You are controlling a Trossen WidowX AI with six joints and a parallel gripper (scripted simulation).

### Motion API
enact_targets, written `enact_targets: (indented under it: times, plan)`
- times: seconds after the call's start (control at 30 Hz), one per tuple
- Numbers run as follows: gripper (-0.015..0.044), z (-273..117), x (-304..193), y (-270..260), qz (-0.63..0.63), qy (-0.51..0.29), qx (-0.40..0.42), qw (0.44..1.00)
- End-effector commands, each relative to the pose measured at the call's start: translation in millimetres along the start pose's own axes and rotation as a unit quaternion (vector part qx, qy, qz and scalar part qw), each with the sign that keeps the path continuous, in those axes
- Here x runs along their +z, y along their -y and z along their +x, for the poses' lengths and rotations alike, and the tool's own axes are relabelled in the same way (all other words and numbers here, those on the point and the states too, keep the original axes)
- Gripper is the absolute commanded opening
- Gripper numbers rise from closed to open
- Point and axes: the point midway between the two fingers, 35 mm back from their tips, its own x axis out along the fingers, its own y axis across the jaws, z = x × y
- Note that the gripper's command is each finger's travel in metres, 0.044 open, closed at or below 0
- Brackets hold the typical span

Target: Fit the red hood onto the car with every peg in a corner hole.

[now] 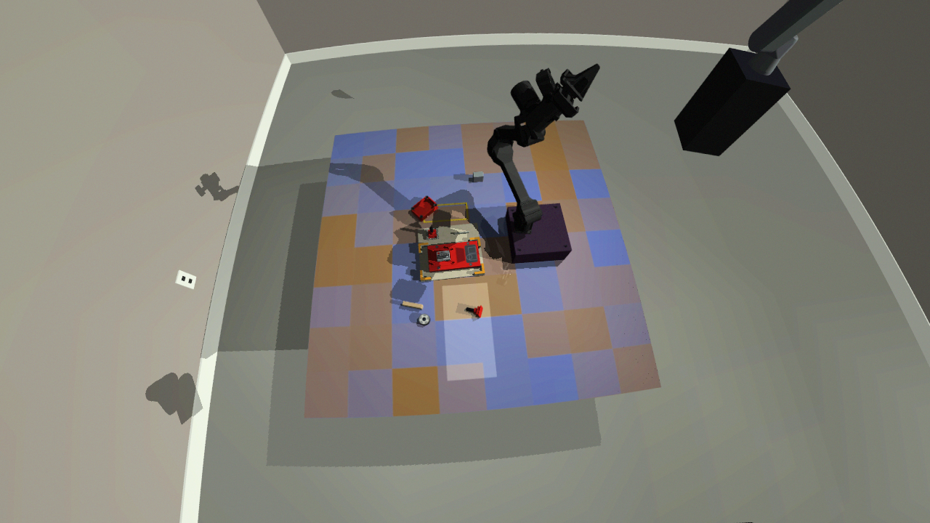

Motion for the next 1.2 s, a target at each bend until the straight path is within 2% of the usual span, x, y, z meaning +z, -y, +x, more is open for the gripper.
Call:
enact_targets:
  times: [0.0,0.3,0.53,0.87,1.17]
  plan:
    - [0.0026,0.4,-0.9,1.1,-0.001,-0.001,-0.002,1.0]
    - [0.0263,12.9,-40.7,61.9,-0.07,-0.073,-0.106,0.989]
    - [0.044,10.2,-56.5,97.2,-0.083,-0.098,-0.163,0.978]
    - [0.044,-8.9,-80.5,170.0,-0.148,-0.168,-0.272,0.936]
    - [0.044,-49.9,-90.4,241.9,-0.207,-0.24,-0.378,0.87]
